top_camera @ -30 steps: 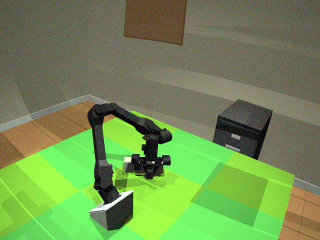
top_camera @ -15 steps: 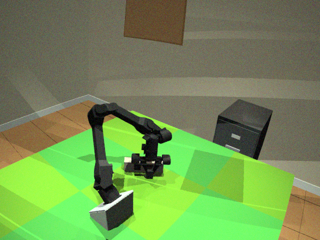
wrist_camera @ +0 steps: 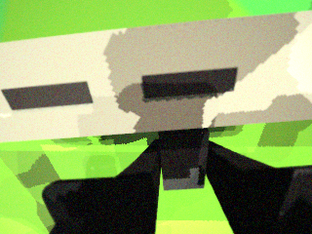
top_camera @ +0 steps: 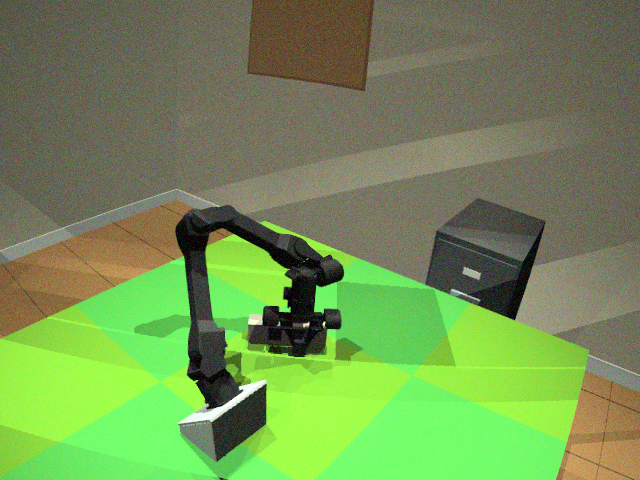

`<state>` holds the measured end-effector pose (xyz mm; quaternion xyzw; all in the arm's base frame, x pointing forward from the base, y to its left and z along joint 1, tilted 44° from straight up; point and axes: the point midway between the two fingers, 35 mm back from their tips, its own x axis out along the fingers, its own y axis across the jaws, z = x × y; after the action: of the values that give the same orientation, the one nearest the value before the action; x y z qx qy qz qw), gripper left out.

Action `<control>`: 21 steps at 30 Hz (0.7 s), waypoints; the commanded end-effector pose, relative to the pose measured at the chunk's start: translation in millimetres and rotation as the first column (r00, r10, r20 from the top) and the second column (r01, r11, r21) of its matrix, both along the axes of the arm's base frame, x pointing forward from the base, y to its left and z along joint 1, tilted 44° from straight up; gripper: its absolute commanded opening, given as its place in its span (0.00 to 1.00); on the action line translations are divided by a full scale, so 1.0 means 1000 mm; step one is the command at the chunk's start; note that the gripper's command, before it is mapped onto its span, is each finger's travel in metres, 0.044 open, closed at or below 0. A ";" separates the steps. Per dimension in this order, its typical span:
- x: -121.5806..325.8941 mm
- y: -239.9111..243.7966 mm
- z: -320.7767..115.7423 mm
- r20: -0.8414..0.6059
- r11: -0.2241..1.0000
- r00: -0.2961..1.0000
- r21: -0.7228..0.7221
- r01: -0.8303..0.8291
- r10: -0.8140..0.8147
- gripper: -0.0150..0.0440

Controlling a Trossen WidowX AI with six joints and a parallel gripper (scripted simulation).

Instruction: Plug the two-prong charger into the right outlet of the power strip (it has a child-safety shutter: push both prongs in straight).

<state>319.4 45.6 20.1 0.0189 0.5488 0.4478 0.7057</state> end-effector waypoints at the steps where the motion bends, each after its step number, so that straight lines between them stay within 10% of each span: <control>1: 0.003 0.002 0.002 0.004 1.000 1.000 0.004 0.002 -0.002 0.25; 21: 0.009 0.006 0.005 0.004 1.000 1.000 0.004 0.002 -0.002 0.25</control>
<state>321.7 46.8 21.9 0.0227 0.5557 0.4447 0.7021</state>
